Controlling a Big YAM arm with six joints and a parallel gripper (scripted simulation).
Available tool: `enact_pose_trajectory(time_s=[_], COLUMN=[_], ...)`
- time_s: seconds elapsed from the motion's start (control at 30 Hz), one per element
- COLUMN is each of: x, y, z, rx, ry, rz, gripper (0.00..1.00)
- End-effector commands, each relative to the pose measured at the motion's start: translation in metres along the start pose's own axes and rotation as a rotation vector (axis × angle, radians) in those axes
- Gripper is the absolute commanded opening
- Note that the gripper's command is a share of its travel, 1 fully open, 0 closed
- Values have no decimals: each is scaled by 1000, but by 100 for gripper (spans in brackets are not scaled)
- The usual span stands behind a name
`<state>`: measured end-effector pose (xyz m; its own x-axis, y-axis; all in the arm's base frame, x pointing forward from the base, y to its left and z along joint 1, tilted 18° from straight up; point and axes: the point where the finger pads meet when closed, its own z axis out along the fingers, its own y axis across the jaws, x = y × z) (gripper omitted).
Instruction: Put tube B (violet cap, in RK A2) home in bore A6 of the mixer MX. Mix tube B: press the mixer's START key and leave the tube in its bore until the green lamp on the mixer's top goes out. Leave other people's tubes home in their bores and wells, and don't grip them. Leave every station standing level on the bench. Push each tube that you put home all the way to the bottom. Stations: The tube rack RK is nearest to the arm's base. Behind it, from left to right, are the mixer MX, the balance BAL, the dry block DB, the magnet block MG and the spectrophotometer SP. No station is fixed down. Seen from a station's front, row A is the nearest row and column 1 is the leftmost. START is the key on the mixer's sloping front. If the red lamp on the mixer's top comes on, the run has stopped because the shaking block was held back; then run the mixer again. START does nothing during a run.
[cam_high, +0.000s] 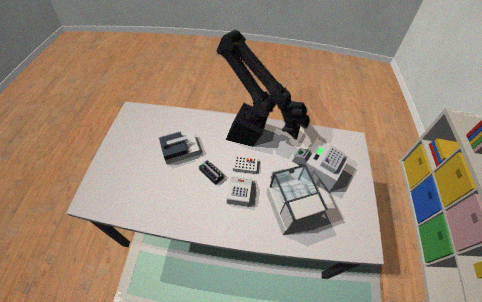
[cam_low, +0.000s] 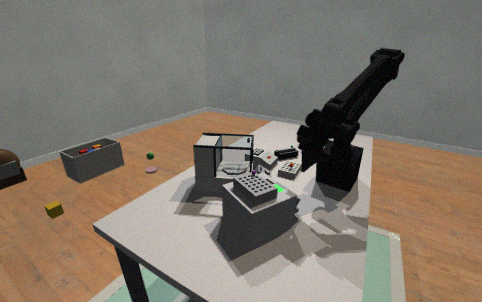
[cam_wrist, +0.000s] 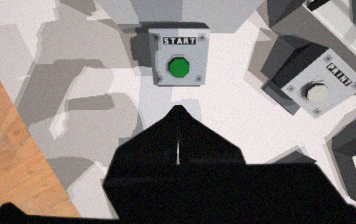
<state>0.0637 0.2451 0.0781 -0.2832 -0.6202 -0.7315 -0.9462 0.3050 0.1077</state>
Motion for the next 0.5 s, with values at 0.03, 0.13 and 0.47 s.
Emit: enact_pose_trajectory(time_s=[0.03,0.13,0.47], x=[-21,-21,-7], y=[2,2,4], z=[-8,-8,-1], rx=[-2,-2,-8], ry=[-35,-35,-31], rz=[-4,-4,0], gripper=[0,0,0])
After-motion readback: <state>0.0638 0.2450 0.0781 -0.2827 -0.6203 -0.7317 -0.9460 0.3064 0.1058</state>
